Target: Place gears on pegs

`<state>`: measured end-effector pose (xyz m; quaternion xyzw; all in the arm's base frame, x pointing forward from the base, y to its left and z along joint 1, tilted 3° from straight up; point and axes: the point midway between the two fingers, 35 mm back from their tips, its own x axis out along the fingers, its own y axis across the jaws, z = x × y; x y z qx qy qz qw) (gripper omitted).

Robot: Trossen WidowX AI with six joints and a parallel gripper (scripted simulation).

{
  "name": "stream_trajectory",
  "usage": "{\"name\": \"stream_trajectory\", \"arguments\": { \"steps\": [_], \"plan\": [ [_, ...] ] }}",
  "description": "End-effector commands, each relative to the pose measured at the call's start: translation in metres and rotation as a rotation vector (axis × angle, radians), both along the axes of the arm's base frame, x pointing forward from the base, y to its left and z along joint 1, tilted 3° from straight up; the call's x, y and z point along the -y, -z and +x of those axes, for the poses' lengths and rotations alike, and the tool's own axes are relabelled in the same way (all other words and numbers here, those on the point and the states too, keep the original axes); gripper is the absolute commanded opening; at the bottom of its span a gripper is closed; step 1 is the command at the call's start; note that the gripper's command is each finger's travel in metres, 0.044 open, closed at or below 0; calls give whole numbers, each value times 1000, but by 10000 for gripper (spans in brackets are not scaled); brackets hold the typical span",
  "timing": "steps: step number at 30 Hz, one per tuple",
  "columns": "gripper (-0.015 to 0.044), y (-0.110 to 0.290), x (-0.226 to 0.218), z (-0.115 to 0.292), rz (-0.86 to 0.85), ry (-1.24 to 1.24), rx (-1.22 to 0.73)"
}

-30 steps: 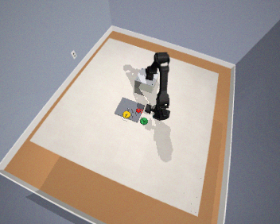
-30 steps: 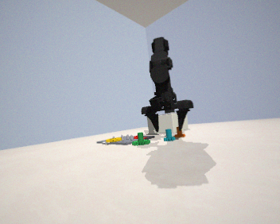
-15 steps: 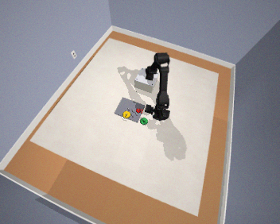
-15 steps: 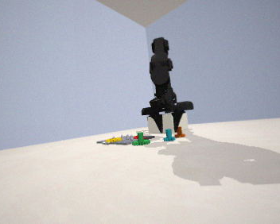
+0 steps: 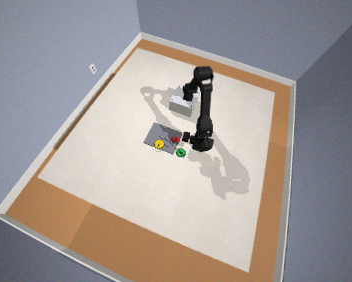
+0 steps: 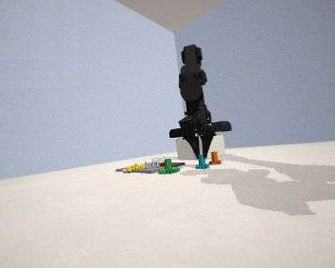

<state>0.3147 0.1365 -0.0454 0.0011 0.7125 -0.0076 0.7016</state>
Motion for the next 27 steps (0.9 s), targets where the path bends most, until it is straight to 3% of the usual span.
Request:
{"name": "stream_trajectory", "arguments": {
  "steps": [1,27],
  "plan": [
    [0,1,-1,0,3,4,-2],
    [0,-68,-9,13,4,4,1]
  ]
}}
